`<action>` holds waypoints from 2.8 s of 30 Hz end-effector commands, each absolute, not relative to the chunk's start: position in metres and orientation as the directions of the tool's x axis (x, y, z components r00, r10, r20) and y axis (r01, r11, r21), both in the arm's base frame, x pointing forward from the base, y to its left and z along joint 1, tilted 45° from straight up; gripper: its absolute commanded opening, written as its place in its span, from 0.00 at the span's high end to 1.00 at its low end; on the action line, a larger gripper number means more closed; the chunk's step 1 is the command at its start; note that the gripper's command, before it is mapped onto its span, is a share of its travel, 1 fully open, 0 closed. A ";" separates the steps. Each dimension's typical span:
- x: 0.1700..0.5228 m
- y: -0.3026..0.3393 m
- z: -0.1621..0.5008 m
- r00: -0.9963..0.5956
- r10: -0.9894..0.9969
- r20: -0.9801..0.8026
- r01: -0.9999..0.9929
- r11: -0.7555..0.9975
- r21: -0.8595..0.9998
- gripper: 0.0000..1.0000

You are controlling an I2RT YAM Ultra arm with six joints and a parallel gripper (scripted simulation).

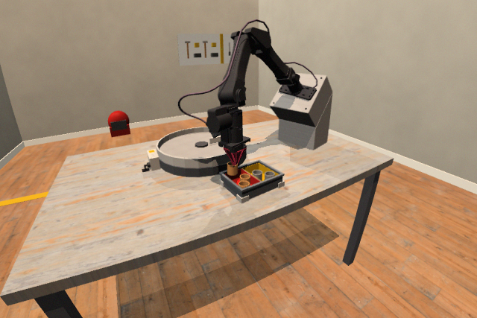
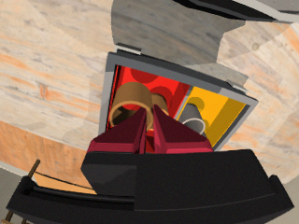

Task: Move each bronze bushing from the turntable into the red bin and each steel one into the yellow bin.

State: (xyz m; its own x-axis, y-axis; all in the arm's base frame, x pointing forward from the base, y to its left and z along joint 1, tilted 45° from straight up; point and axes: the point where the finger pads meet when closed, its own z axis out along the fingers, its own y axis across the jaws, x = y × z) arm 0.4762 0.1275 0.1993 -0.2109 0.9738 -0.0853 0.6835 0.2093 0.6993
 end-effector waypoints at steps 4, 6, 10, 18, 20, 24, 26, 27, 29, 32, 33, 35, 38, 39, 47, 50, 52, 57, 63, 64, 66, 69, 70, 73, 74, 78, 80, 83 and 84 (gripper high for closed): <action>0.477 0.132 0.218 -0.206 0.975 -0.089 0.658 0.205 0.725 1.00; 0.477 0.132 0.218 -0.206 0.975 -0.089 0.658 0.205 0.725 1.00; 0.477 0.132 0.218 -0.206 0.975 -0.089 0.658 0.205 0.725 1.00; 0.484 0.131 0.216 -0.202 0.975 -0.089 0.651 0.202 0.731 1.00; 0.488 0.130 0.210 -0.201 0.975 -0.091 0.655 0.203 0.728 1.00; 0.488 0.128 0.214 -0.198 0.976 -0.092 0.650 0.201 0.733 1.00; 0.493 0.127 0.204 -0.197 0.976 -0.094 0.658 0.203 0.725 1.00; 0.495 0.126 0.203 -0.196 0.976 -0.094 0.659 0.202 0.725 1.00; 0.498 0.126 0.201 -0.197 0.976 -0.092 0.659 0.201 0.725 1.00; 0.501 0.127 0.199 -0.199 0.976 -0.089 0.656 0.200 0.728 1.00; 0.502 0.128 0.202 -0.200 0.976 -0.087 0.650 0.199 0.733 1.00; 0.504 0.130 0.197 -0.206 0.975 -0.086 0.653 0.202 0.730 1.00; 0.507 0.130 0.191 -0.206 0.975 -0.085 0.658 0.202 0.725 1.00; 0.507 0.130 0.191 -0.206 0.975 -0.085 0.658 0.202 0.725 1.00; 0.507 0.131 0.191 -0.208 0.974 -0.085 0.660 0.204 0.723 1.00; 0.511 0.131 0.193 -0.204 0.975 -0.086 0.651 0.201 0.732 1.00; 0.510 0.130 0.190 -0.205 0.975 -0.087 0.658 0.203 0.725 1.00; 0.510 0.130 0.190 -0.205 0.975 -0.087 0.659 0.203 0.725 1.00; 0.510 0.130 0.190 -0.205 0.975 -0.087 0.659 0.203 0.725 1.00; 0.510 0.130 0.190 -0.205 0.975 -0.087 0.659 0.203 0.725 1.00; 0.510 0.130 0.190 -0.205 0.975 -0.087 0.659 0.203 0.725 1.00; 0.510 0.130 0.190 -0.205 0.975 -0.087 0.659 0.203 0.725 1.00; 0.510 0.130 0.190 -0.205 0.975 -0.087 0.659 0.203 0.725 1.00; 0.510 0.130 0.190 -0.205 0.975 -0.087 0.659 0.203 0.725 1.00; 0.510 0.130 0.190 -0.205 0.975 -0.087 0.659 0.203 0.725 1.00; 0.510 0.130 0.190 -0.205 0.975 -0.087 0.659 0.203 0.725 1.00; 0.510 0.130 0.190 -0.205 0.975 -0.087 0.659 0.203 0.725 1.00; 0.510 0.130 0.190 -0.205 0.975 -0.087 0.659 0.203 0.725 1.00; 0.510 0.130 0.190 -0.205 0.975 -0.087 0.659 0.203 0.725 1.00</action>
State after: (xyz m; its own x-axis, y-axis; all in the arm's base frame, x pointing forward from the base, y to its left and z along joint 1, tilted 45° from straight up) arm 0.5054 0.1314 0.1751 -0.2077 0.9743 -0.0876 0.6797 0.2082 0.7033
